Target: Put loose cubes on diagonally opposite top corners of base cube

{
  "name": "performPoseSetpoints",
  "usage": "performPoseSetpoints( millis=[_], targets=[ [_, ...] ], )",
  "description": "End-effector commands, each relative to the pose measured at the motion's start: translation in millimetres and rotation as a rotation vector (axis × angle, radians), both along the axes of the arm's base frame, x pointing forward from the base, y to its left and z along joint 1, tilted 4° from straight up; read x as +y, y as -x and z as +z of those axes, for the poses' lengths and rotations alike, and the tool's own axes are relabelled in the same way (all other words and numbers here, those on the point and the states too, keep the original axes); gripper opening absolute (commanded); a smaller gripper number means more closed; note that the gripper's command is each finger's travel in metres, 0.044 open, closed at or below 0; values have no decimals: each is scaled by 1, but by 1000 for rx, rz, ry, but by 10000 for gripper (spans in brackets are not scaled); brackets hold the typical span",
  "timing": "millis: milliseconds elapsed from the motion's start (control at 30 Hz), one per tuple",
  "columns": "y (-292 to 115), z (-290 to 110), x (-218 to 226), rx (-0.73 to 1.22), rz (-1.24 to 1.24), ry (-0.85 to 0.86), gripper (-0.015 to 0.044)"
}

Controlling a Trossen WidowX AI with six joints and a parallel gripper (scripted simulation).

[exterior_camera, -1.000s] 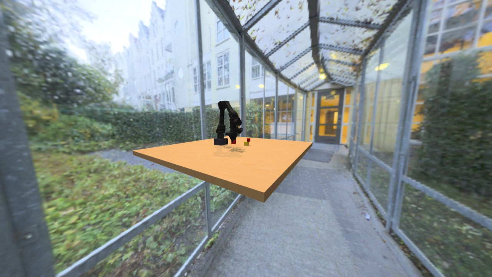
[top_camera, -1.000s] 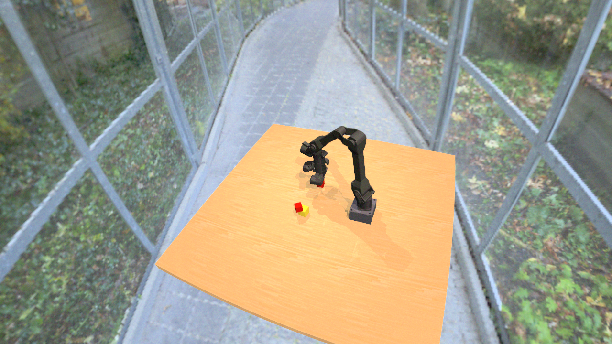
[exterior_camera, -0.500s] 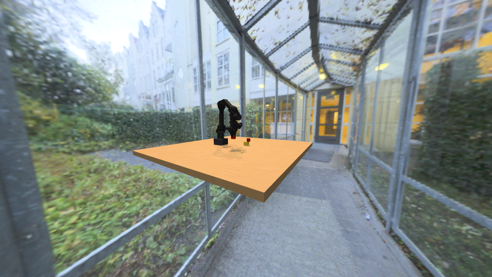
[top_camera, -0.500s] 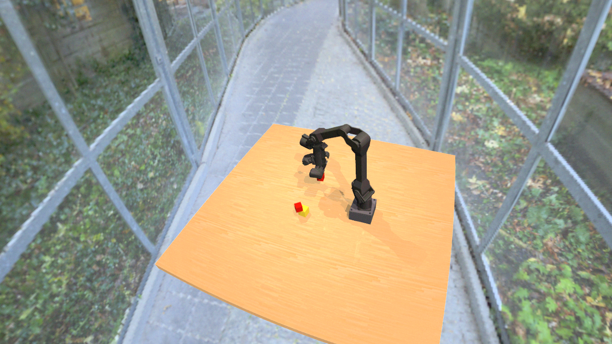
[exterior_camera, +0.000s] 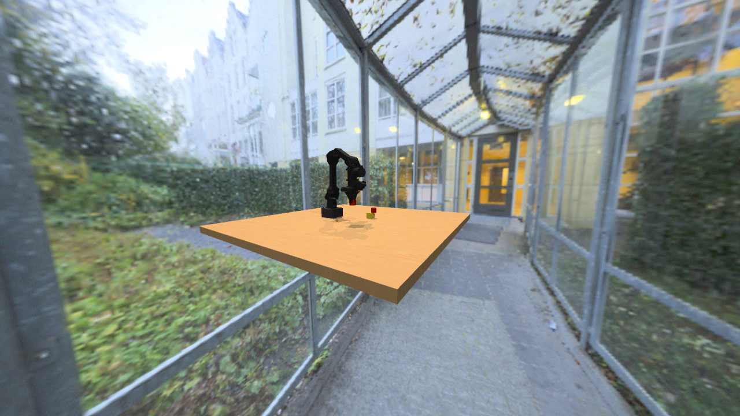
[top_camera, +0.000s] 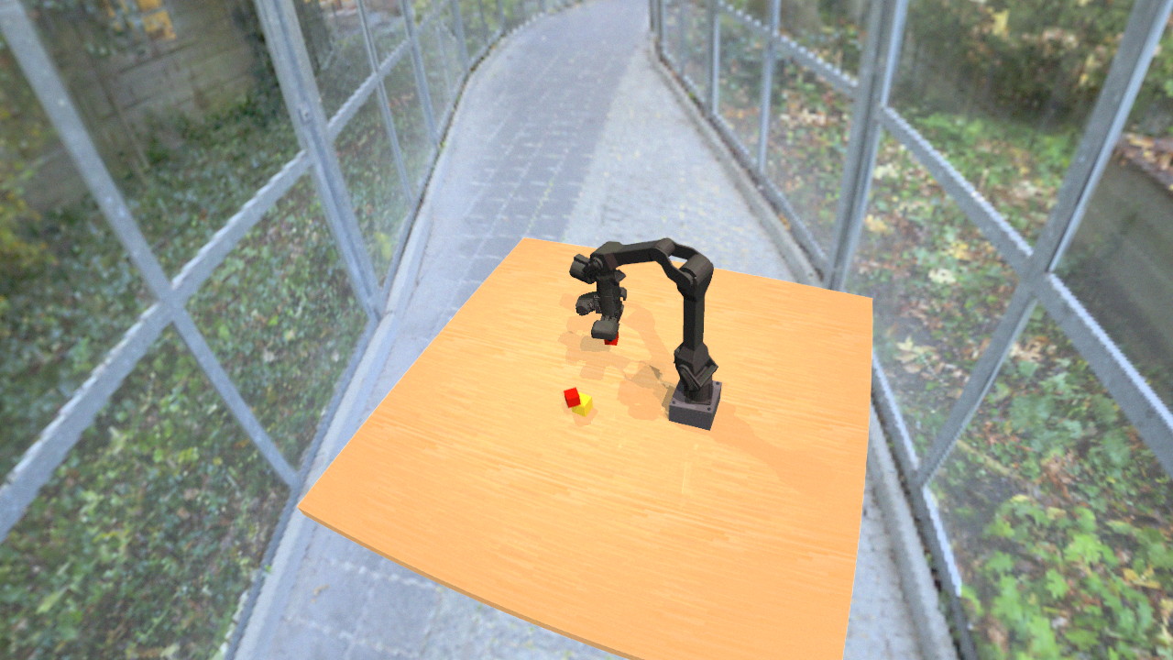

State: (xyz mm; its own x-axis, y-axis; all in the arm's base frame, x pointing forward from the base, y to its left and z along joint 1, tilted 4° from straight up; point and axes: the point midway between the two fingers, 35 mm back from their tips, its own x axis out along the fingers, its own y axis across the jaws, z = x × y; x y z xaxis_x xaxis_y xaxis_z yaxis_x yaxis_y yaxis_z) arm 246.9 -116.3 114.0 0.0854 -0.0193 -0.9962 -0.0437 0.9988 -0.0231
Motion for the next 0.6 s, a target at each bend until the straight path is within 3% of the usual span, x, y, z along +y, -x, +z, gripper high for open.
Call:
performPoseSetpoints(
  millis=[0,567],
  targets=[
    [-6,1,12,1,61,13,105],
    [-23,0,61,-2,235,29,105]
  ],
)
